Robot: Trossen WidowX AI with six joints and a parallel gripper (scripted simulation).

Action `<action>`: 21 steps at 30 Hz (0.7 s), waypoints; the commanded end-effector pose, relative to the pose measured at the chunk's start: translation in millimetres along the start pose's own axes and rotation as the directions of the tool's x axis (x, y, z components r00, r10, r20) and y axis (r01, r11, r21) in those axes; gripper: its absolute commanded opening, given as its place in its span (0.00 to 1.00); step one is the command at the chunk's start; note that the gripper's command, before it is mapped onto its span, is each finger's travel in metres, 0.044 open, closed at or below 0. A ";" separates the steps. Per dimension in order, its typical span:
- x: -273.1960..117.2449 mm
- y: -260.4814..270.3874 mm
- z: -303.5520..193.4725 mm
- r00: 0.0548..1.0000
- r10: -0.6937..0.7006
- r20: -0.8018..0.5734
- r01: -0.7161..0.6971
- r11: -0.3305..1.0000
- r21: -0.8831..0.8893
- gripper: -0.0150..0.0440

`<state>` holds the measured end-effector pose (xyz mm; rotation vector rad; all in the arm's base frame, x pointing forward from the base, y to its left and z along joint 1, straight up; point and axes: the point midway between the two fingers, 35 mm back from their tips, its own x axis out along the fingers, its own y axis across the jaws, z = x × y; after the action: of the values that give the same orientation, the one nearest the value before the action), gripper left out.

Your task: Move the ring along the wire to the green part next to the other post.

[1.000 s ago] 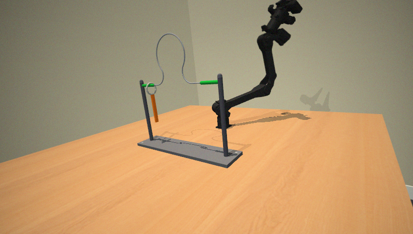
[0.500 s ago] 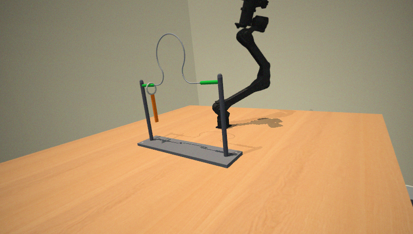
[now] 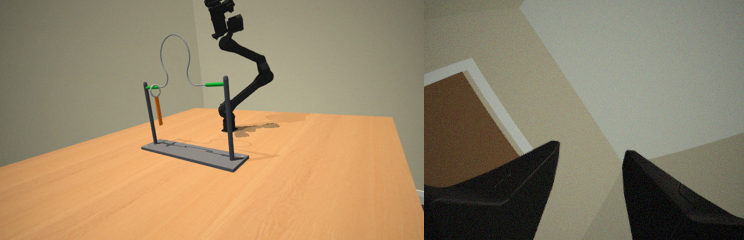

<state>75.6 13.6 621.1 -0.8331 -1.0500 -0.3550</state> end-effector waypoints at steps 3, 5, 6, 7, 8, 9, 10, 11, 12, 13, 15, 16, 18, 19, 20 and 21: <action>-20.1 15.2 -102.4 0.975 0.083 -0.207 -0.081 0.997 0.016 0.53; -30.1 19.7 -130.4 0.958 0.107 -0.264 -0.103 0.994 0.030 0.53; -35.9 22.0 -144.2 0.949 0.120 -0.292 -0.113 0.993 0.038 0.53; -42.2 24.4 -157.6 0.938 0.132 -0.319 -0.123 0.991 0.047 0.53; -48.9 26.8 -170.6 0.927 0.144 -0.346 -0.133 0.989 0.057 0.53; -56.0 29.2 -183.3 0.915 0.157 -0.372 -0.142 0.988 0.068 0.53; -63.7 31.9 -196.2 0.902 0.170 -0.397 -0.151 0.985 0.079 0.53; -72.1 34.7 -209.0 0.888 0.184 -0.422 -0.160 0.983 0.092 0.53; -80.6 37.4 -221.0 0.873 0.198 -0.446 -0.168 0.980 0.105 0.53; -89.6 40.3 -232.7 0.857 0.212 -0.469 -0.176 0.977 0.120 0.53; -109.1 46.4 -255.0 0.824 0.240 -0.513 -0.188 0.970 0.151 0.53; -119.5 49.7 -265.6 0.807 0.254 -0.534 -0.193 0.967 0.168 0.53; -141.5 56.6 -285.4 0.769 0.283 -0.573 -0.201 0.958 0.204 0.53; -153.1 60.2 -294.5 0.750 0.298 -0.591 -0.203 0.953 0.223 0.53; -165.1 64.0 -303.2 0.730 0.313 -0.607 -0.204 0.948 0.243 0.53; -177.4 68.0 -311.3 0.710 0.328 -0.623 -0.204 0.943 0.264 0.53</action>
<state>217.8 -175.1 418.9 -0.6690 -0.3833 -0.2991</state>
